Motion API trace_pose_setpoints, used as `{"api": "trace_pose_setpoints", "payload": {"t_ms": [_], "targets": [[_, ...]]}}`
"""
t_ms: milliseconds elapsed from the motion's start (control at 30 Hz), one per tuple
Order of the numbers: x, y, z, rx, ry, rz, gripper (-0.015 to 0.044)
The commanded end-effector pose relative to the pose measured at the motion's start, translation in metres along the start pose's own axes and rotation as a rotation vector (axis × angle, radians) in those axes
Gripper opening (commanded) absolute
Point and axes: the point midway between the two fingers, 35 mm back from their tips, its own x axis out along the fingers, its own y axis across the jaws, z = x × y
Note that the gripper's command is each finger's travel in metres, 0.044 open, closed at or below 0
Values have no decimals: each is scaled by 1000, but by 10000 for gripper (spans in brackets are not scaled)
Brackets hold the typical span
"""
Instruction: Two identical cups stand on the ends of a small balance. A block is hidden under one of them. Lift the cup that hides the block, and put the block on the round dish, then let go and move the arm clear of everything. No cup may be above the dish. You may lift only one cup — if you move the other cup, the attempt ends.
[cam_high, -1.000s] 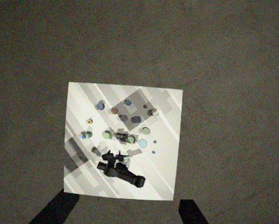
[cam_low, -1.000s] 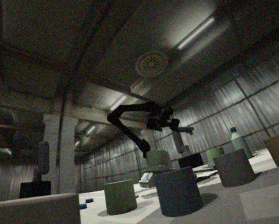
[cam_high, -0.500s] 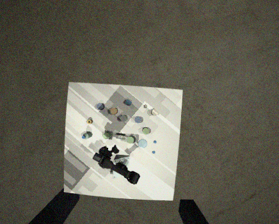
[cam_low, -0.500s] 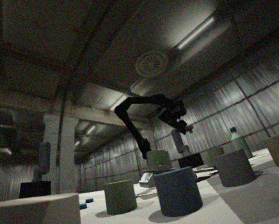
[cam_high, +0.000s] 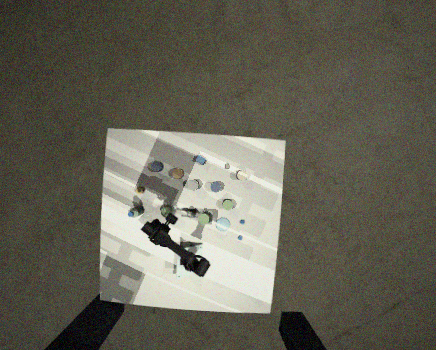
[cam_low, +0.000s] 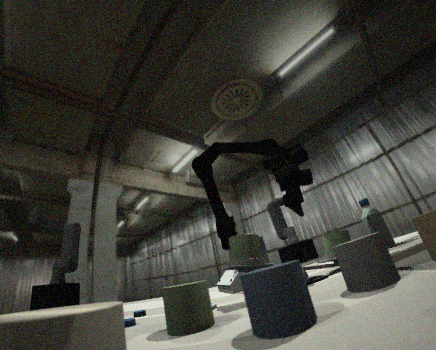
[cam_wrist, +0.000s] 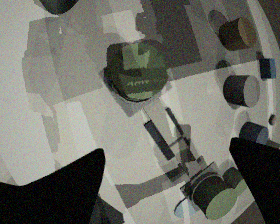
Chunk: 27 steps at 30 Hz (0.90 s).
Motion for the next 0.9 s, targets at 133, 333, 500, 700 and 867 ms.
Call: {"api": "trace_pose_setpoints", "payload": {"t_ms": [133,333,500,700,867], "targets": [[30,-2,28,-244,26,121,440],[55,-2,46,-418,20,211,440],[65,-2,52,-487,12,247,440],[70,-1,52,-487,12,247,440],[80,1,51,-487,12,247,440]]}}
